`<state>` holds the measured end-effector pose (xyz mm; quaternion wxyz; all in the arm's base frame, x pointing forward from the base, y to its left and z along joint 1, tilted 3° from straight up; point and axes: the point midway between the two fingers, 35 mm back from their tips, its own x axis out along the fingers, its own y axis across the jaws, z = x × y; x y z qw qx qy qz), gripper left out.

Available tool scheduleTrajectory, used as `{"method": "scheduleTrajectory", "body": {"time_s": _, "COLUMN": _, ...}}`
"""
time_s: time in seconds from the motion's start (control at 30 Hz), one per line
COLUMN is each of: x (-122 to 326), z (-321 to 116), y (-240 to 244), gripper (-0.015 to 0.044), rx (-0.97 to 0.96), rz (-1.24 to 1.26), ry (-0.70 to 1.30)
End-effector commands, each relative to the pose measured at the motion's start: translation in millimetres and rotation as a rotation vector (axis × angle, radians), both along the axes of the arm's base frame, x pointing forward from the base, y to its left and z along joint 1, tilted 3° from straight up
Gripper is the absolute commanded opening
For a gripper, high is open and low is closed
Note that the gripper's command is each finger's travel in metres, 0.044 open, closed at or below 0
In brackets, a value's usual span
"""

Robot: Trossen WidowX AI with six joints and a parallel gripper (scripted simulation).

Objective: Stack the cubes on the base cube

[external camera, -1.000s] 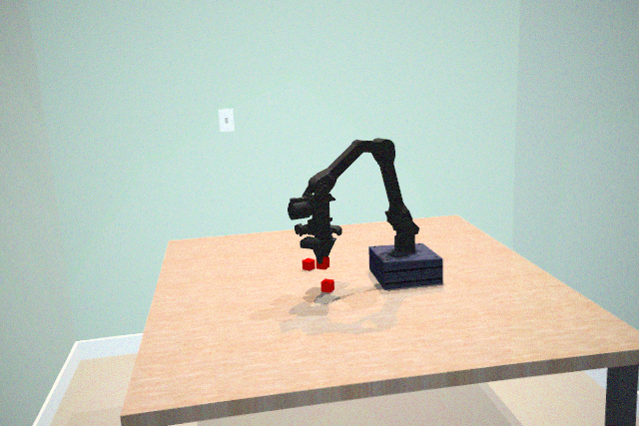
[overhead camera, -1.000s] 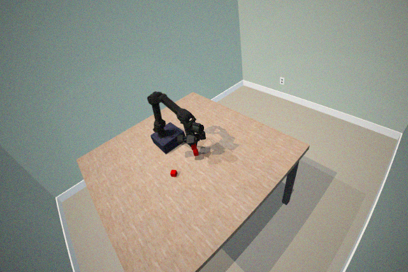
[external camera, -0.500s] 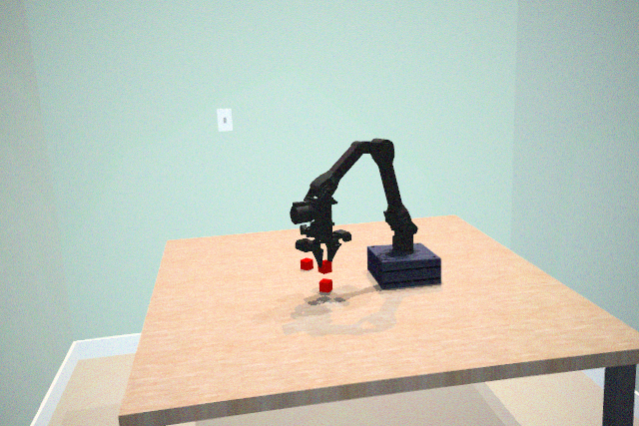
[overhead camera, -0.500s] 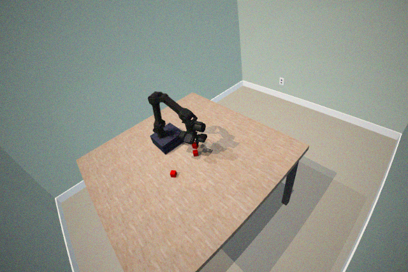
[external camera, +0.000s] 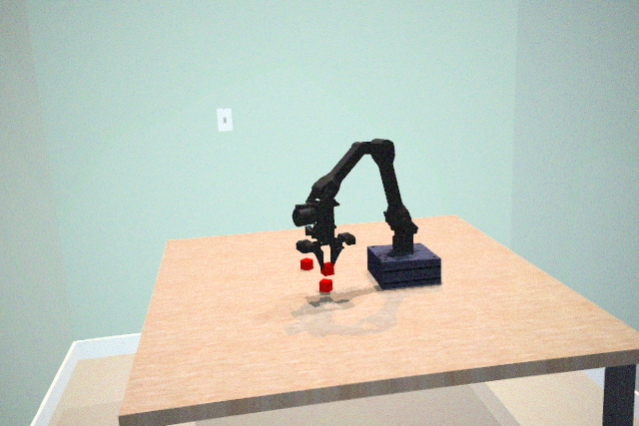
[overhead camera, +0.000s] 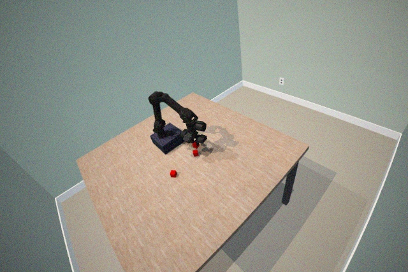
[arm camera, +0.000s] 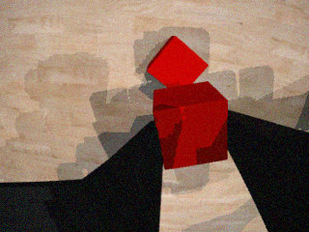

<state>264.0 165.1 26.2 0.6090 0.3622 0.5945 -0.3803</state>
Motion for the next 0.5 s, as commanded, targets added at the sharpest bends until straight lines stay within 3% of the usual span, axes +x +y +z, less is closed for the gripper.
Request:
{"method": "scheduleTrajectory", "body": {"time_s": 0.0, "x": -1, "z": -1, "y": 0, "gripper": 0.0105, "rx": 0.001, "rz": -0.008, "ry": 0.003}}
{"method": "scheduleTrajectory", "body": {"time_s": 0.47, "x": 0, "z": -26, "y": -2, "gripper": 0.0105, "rx": 0.001, "rz": -0.013, "ry": 0.003}}
